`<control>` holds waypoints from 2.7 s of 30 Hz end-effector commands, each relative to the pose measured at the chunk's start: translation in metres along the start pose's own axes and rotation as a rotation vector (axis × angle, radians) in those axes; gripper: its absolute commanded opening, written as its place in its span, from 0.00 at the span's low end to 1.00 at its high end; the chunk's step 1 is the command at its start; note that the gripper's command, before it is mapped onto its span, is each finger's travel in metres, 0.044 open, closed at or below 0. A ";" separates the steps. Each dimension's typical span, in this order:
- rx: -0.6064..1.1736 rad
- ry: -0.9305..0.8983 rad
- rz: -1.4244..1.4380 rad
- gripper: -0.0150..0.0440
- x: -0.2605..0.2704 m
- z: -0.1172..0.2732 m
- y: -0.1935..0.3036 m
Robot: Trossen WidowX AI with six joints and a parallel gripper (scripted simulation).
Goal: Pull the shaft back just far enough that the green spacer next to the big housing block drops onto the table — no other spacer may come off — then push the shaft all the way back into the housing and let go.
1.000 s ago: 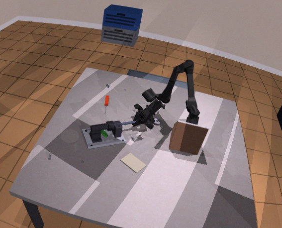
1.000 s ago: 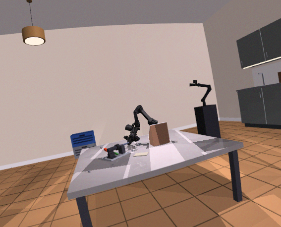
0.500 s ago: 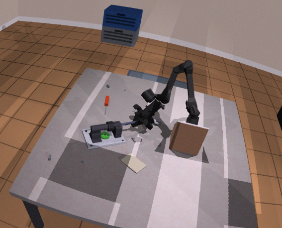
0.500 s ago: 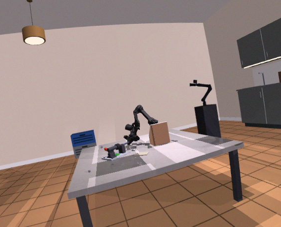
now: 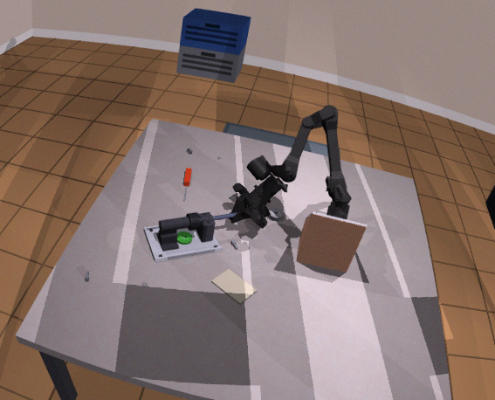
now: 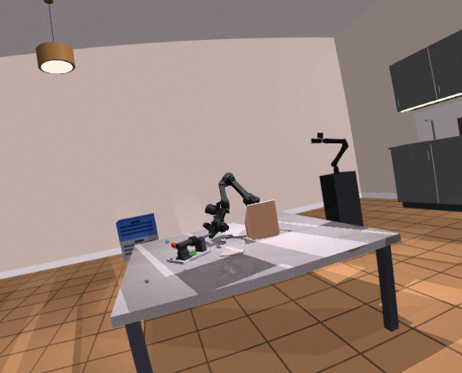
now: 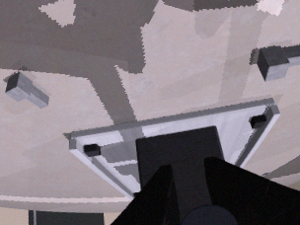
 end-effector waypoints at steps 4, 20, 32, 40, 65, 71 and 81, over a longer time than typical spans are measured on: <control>0.005 -0.002 -0.001 0.25 0.001 -0.002 0.003; 0.005 -0.002 -0.001 0.25 0.002 -0.006 0.006; 0.005 -0.002 -0.001 0.25 0.002 -0.008 0.009; 0.005 -0.002 -0.001 0.25 0.003 -0.010 0.010; 0.006 -0.003 -0.001 0.25 0.004 -0.015 0.016; 0.006 -0.003 -0.001 0.25 0.004 -0.017 0.017; 0.006 -0.003 -0.001 0.25 0.005 -0.019 0.019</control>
Point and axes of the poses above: the point midway between the two fingers, 35 mm back from their tips, its own z axis back along the fingers, its own x axis across the jaws, y = z × x, the point moved 10 cm from there along z, back along the fingers, and after that the axes turned 12 degrees about z, right-handed, at the moved point
